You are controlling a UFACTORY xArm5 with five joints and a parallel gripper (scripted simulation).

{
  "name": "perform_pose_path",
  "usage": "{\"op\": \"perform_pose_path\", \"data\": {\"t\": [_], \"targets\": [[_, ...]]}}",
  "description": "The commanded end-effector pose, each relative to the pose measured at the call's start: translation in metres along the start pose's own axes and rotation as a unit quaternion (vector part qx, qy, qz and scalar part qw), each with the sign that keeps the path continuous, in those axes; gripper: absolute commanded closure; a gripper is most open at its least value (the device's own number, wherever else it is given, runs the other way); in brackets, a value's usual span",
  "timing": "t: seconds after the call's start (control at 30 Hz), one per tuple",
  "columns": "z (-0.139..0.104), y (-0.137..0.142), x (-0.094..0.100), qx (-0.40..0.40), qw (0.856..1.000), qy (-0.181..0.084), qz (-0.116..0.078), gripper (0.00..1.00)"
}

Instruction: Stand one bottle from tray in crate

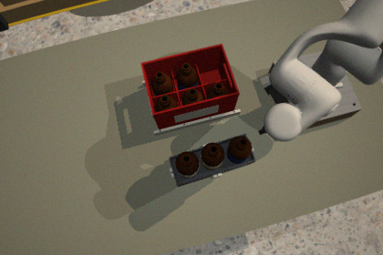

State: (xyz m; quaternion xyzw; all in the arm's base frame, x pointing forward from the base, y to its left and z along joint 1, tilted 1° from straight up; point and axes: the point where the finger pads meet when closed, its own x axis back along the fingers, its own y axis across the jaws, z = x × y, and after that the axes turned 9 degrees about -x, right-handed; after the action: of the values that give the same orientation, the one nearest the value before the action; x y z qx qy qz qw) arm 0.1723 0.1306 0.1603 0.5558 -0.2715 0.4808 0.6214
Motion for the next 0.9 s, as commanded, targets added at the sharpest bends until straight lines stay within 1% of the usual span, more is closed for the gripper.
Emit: {"op": "perform_pose_path", "data": {"t": [0.0,0.6,0.67,0.73,0.8,0.83,0.87], "targets": [[0.0,0.0,0.001,0.0,1.0,-0.001,0.001,0.0],[0.0,-0.003,0.002,-0.004,1.0,-0.003,0.002,0.0],[0.005,-0.016,0.006,-0.026,0.999,-0.018,0.008,0.0],[0.017,-0.045,0.015,-0.073,0.996,-0.049,0.02,0.0],[0.027,-0.062,0.019,-0.1,0.992,-0.066,0.027,0.0],[0.029,-0.065,0.02,-0.106,0.992,-0.069,0.029,0.0],[0.039,-0.08,0.023,-0.131,0.987,-0.084,0.036,0.0]]}}
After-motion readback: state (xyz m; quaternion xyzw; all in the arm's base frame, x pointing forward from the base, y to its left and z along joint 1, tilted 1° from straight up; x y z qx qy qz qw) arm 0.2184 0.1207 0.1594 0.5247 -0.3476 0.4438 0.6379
